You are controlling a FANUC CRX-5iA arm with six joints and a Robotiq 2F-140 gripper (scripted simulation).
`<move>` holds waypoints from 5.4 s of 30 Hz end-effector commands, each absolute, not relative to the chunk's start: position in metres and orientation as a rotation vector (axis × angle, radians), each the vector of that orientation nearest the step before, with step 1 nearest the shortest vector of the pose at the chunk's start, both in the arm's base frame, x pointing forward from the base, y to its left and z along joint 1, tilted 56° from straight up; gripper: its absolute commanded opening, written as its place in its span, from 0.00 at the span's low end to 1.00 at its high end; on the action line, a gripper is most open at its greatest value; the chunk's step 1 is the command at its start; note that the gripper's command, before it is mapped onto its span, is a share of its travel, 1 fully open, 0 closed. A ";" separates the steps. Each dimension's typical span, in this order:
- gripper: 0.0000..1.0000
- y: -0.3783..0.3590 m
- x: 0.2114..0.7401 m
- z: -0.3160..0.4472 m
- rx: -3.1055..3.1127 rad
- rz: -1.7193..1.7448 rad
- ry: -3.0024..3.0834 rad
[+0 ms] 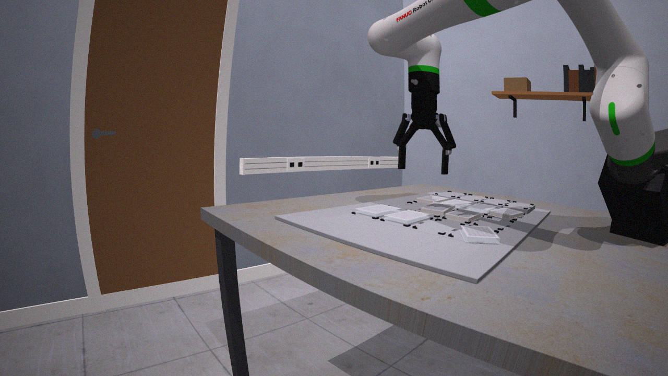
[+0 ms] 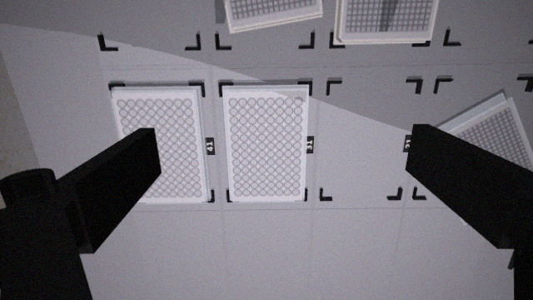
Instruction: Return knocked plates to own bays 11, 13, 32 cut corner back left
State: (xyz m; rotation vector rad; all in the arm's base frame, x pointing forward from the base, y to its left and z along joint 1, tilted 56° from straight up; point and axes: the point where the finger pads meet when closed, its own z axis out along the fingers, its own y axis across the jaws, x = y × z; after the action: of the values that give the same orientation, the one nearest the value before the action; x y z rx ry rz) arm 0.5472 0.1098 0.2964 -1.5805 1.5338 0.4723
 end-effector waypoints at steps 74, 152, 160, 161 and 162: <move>1.00 0.008 0.576 0.171 -1.580 0.470 1.534; 1.00 -0.069 0.597 0.076 -1.580 0.470 1.534; 1.00 -0.086 0.602 0.054 -1.580 0.470 1.534; 1.00 -0.086 0.602 0.054 -1.580 0.470 1.534; 1.00 -0.088 0.603 0.051 -1.580 0.470 1.534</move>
State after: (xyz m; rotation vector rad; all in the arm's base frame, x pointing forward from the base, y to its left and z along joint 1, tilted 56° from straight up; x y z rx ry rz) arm 0.6006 -0.0823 0.0565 -1.5799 1.5345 0.4721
